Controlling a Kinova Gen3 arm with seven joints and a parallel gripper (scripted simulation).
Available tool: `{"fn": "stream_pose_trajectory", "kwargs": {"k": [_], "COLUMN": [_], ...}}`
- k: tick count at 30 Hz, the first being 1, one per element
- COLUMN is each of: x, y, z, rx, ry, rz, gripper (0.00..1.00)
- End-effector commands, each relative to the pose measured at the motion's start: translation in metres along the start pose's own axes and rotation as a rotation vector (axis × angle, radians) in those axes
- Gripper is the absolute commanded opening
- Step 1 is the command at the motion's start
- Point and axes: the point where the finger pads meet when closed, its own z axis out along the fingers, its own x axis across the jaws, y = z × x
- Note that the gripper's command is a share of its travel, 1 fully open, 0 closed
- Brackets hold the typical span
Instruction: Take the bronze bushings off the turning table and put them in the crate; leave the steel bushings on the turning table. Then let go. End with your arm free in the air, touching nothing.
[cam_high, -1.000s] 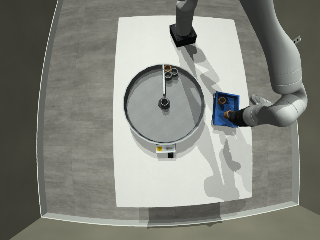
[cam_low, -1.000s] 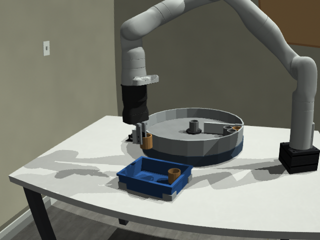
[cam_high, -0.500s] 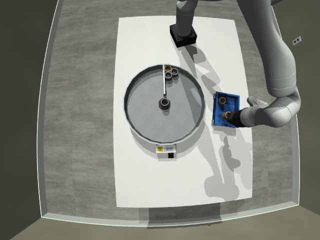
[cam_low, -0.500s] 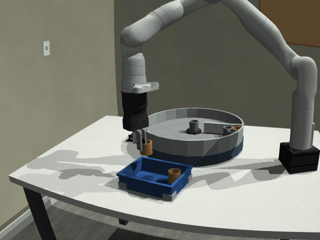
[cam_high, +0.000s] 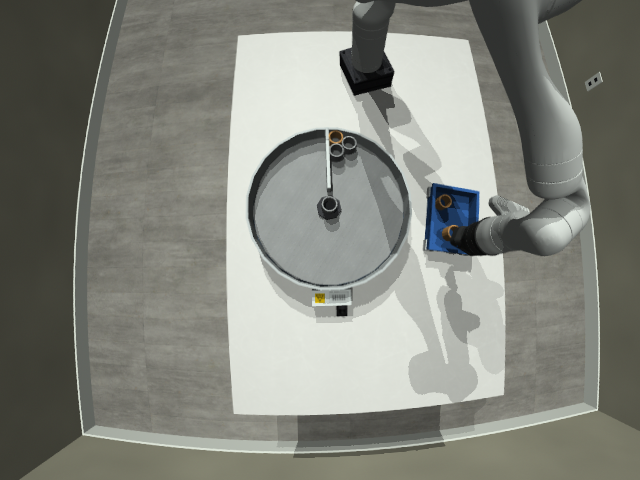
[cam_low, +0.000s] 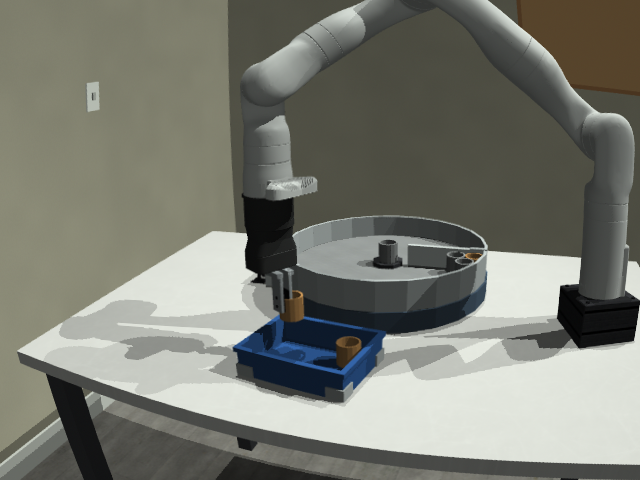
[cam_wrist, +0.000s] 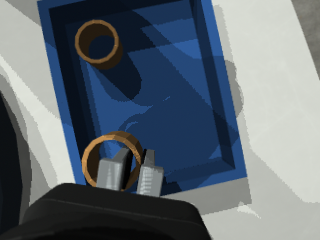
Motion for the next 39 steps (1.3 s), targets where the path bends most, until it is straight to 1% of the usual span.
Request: {"fn": "stream_pose_trajectory", "kwargs": {"k": [1,11,16,28,33,39], "x": [-0.002,-0.002,-0.003,-0.003,-0.003,-0.003], "y": [-0.002,-0.002,-0.002,-0.002,-0.003,-0.003], "z": [0.007,0.007,0.016,0.016,0.024,0.024], "rx": [0.007,0.007,0.007,0.007,0.007,0.007], "ry": [-0.009,-0.009,-0.009,-0.009,-0.009,-0.009], "rz": [-0.001,-0.001,-0.001,-0.001,-0.001,-0.001], "gripper": [0.00,0.00,0.00,0.00,0.00,0.00]}}
